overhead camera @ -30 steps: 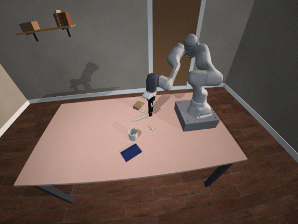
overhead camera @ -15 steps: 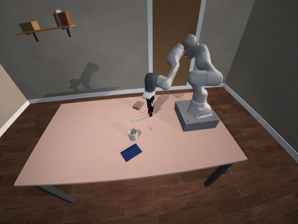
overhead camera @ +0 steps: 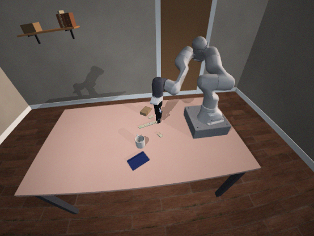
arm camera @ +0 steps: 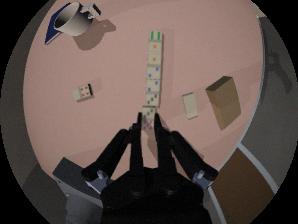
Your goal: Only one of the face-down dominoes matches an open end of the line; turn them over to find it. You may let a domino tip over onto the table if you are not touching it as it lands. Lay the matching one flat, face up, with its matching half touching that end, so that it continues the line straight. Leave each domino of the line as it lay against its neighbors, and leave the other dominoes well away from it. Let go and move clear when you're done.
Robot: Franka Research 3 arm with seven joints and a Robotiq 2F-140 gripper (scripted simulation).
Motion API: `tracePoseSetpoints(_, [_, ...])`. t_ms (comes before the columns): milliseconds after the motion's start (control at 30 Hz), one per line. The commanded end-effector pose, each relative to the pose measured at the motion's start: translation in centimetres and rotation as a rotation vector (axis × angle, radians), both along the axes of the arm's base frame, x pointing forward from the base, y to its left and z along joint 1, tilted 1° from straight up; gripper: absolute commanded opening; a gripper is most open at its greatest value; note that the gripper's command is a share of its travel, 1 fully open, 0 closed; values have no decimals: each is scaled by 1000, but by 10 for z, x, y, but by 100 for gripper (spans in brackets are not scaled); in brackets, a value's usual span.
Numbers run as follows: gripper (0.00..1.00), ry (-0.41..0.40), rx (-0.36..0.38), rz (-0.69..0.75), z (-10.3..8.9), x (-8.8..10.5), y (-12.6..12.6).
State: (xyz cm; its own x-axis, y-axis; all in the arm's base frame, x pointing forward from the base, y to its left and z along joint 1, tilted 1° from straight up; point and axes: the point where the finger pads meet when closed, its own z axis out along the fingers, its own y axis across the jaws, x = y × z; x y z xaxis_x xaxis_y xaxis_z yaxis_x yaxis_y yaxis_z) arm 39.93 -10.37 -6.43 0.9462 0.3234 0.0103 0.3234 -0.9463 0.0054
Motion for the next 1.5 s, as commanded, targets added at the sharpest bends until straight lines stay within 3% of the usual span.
tracePoseSetpoints(0, [22,2,1,16,0,1,2])
tracePoseSetpoints(1467, [22,2,1,16,0,5,-1])
